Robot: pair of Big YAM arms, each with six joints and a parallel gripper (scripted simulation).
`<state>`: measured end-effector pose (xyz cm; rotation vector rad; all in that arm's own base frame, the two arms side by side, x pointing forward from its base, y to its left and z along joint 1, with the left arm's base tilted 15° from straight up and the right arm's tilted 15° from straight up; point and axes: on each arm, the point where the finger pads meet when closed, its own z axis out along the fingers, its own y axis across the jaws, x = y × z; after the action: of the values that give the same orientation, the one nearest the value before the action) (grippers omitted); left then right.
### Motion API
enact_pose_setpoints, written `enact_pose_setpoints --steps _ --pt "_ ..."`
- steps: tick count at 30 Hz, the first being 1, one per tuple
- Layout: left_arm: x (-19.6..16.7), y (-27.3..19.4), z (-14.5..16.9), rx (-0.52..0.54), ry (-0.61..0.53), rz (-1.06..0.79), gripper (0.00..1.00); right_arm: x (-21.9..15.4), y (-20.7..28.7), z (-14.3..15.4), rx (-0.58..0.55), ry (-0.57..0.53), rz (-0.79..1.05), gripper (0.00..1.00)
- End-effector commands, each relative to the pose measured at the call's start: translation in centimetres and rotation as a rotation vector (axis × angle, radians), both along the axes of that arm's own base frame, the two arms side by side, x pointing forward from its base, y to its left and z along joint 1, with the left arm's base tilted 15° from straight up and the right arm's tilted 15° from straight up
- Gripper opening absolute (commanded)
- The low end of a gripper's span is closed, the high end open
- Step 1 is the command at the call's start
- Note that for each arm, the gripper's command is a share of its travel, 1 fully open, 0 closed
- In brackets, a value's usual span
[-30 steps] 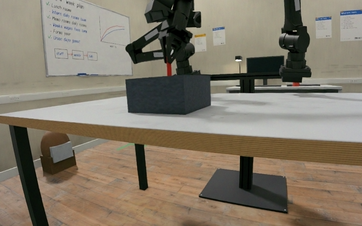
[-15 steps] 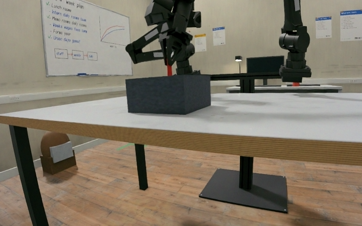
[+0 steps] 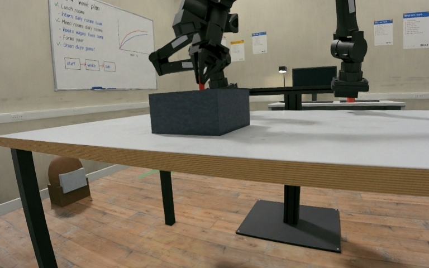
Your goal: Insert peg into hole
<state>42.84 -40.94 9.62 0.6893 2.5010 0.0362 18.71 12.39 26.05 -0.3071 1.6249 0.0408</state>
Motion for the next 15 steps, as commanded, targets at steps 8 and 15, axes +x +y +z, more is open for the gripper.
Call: enact_pose_setpoints --steps 8,15 --pt "1.8 0.2 -2.5 0.005 -0.003 0.004 0.07 -0.1 -0.4 1.5 0.042 -0.009 -0.002 1.00" --pt "2.2 0.4 -4.4 0.007 -0.004 0.004 0.07 -0.1 -0.4 1.5 0.042 -0.009 -0.002 1.00"
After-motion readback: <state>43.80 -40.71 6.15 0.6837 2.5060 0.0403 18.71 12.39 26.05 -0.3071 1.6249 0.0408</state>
